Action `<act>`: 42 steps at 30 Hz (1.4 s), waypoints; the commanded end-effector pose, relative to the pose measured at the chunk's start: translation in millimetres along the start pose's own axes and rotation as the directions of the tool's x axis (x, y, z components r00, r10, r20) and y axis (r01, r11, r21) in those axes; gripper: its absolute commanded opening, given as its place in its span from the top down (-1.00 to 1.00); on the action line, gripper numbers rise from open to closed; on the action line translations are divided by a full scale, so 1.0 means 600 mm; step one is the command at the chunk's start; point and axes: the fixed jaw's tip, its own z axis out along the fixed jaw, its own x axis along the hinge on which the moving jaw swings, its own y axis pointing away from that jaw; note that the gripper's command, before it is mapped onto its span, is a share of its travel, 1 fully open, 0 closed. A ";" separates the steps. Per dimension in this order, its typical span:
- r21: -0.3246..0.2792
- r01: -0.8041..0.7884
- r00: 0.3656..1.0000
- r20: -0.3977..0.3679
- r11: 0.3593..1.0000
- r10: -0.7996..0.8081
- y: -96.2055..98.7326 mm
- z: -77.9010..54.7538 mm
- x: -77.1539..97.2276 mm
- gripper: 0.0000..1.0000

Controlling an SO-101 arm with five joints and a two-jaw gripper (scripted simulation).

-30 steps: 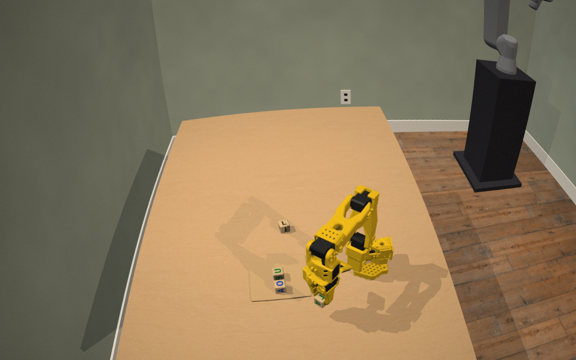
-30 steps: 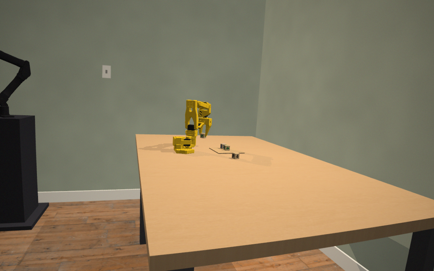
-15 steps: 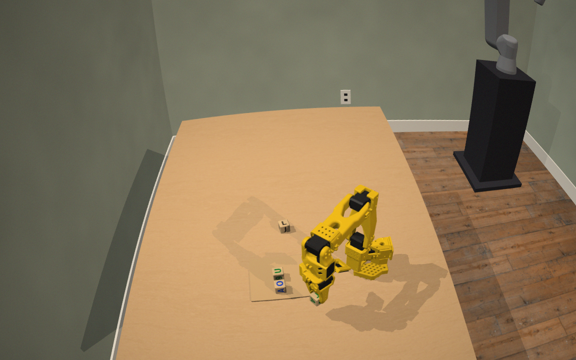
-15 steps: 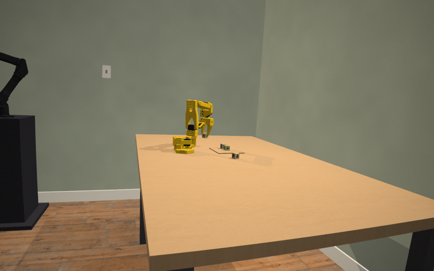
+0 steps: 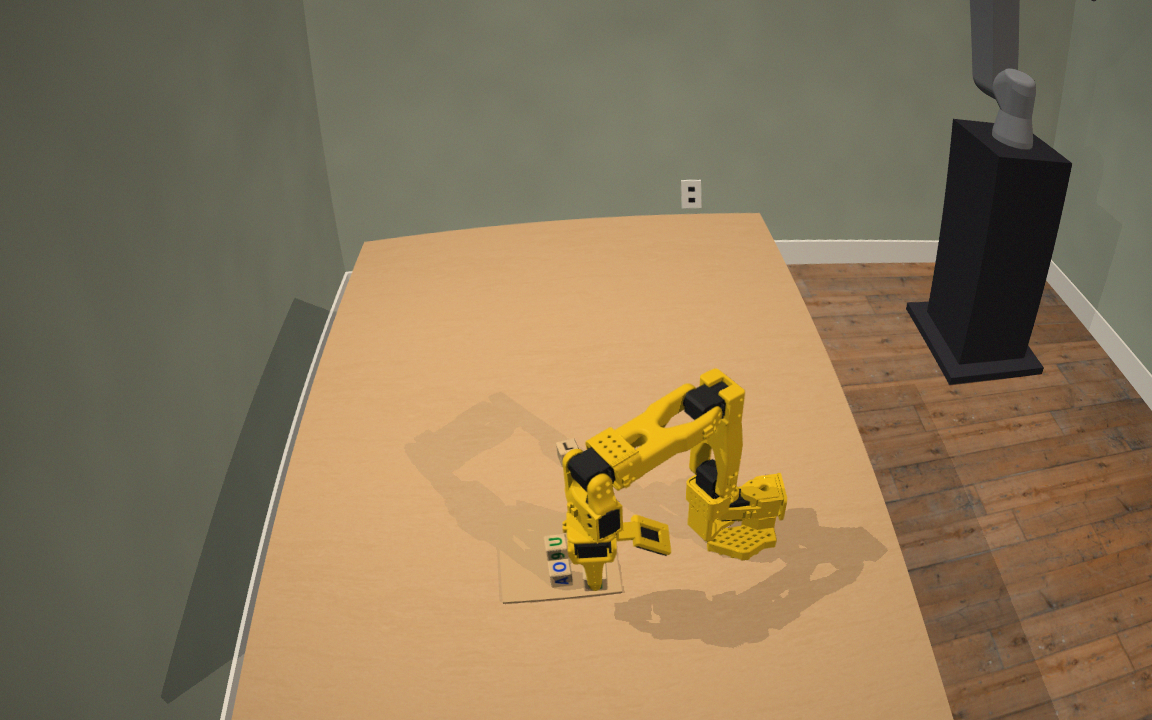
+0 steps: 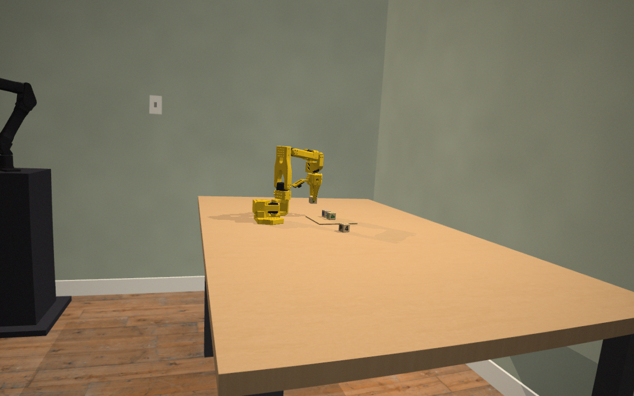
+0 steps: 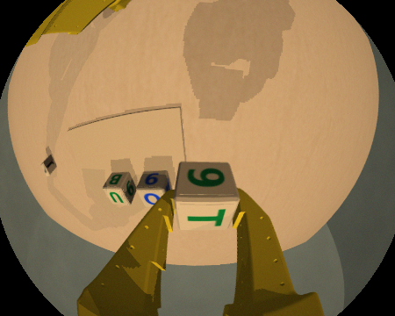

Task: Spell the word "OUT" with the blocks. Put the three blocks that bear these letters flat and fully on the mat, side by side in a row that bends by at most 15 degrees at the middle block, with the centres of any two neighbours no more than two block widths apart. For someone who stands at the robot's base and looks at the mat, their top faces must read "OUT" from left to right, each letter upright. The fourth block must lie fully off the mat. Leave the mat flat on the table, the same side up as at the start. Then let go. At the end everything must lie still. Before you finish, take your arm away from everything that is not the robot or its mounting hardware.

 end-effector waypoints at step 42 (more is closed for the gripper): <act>0.063 -0.991 0.116 -0.009 0.116 0.993 0.184 -0.010 0.073 1.00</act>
